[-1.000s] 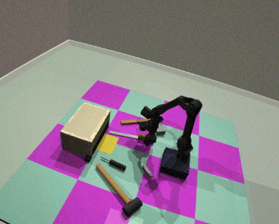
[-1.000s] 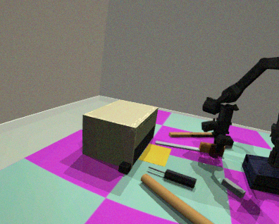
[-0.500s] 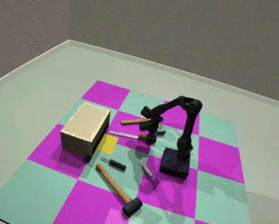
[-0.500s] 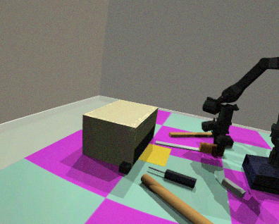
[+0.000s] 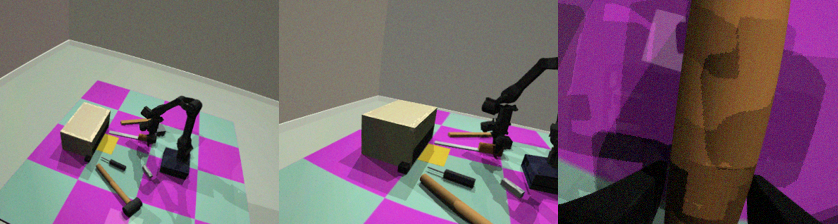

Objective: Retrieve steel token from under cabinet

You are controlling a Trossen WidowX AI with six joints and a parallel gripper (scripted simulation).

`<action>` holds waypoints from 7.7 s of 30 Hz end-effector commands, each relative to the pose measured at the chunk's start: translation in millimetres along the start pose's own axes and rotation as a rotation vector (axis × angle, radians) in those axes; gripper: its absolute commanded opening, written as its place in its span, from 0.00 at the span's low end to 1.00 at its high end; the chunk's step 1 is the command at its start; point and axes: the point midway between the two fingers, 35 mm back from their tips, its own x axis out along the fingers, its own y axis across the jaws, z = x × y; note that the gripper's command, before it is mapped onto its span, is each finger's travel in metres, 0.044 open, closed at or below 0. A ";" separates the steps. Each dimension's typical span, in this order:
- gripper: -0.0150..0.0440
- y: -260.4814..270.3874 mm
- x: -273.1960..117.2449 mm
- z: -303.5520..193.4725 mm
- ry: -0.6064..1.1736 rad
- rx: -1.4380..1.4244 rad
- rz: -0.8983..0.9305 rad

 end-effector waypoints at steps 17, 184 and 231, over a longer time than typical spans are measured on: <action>0.25 -0.2 -0.5 3.4 0.000 -0.001 0.000; 0.25 8.8 -2.9 184.5 -0.014 -0.004 0.003; 0.25 22.8 -2.7 164.0 -0.012 -0.004 0.004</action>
